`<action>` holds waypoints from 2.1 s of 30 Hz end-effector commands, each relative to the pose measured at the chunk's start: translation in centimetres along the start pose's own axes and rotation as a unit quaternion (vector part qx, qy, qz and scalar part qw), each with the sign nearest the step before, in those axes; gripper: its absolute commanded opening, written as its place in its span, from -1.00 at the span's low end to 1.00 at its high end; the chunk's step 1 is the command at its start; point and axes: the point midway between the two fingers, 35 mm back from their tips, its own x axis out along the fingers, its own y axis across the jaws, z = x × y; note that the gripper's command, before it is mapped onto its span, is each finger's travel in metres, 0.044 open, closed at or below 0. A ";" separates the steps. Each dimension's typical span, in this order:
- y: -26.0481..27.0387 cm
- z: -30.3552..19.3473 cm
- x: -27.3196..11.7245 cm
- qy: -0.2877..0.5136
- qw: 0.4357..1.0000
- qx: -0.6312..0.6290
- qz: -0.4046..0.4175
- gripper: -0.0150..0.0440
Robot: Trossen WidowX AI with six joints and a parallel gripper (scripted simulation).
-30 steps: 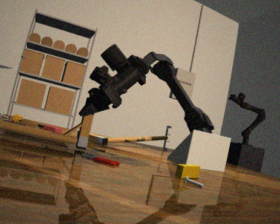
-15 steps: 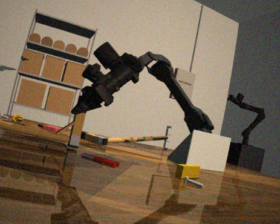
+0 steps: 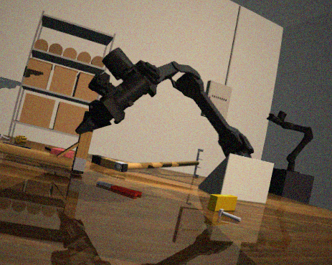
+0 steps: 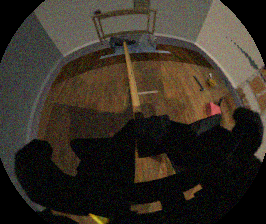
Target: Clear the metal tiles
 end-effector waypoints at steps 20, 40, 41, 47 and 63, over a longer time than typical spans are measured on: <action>-0.3 1.1 1.0 -0.001 1.000 0.000 0.000 -0.49; 0.0 0.4 0.0 -0.002 1.000 -0.001 0.002 -0.49; 0.0 0.3 -0.1 -0.002 1.000 -0.001 0.002 -0.49; 0.2 -0.3 -0.7 -0.002 1.000 -0.001 0.003 -0.49; 0.6 -1.9 -2.4 -0.001 1.000 -0.001 0.004 -0.49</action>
